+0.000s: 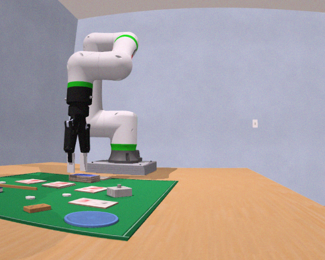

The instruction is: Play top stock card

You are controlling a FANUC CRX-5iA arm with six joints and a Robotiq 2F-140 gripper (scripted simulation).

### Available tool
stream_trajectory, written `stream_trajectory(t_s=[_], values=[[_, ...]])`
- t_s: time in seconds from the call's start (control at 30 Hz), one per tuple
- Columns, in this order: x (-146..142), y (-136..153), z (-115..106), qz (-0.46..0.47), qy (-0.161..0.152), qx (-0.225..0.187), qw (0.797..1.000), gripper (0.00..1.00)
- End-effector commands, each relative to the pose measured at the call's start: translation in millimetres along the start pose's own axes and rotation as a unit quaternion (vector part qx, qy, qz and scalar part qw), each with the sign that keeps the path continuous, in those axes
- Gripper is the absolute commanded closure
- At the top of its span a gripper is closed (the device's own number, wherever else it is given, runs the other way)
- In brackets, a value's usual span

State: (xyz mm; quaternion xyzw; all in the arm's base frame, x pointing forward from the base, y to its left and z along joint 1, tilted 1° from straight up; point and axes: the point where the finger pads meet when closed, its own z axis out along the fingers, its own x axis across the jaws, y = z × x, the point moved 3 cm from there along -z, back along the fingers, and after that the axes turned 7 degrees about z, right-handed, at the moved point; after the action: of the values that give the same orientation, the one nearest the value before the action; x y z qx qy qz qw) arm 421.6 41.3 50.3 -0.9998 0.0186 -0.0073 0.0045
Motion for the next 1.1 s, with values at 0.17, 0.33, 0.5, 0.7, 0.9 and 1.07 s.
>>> stream_trajectory(t_s=[0.17,0.33,0.5,0.7,0.9,1.07], values=[[0.0,0.0,4.1,0.000,0.000,0.000,1.000,0.50],[0.0,0.0,5.7,0.000,0.000,0.000,1.000,0.50],[0.0,0.1,6.3,0.000,0.000,0.000,1.000,0.50],[0.0,0.1,6.3,0.000,0.000,0.000,1.000,0.50],[0.0,0.1,6.3,0.000,0.000,0.000,1.000,0.50],[0.0,0.1,6.9,0.000,0.000,0.000,1.000,0.50]])
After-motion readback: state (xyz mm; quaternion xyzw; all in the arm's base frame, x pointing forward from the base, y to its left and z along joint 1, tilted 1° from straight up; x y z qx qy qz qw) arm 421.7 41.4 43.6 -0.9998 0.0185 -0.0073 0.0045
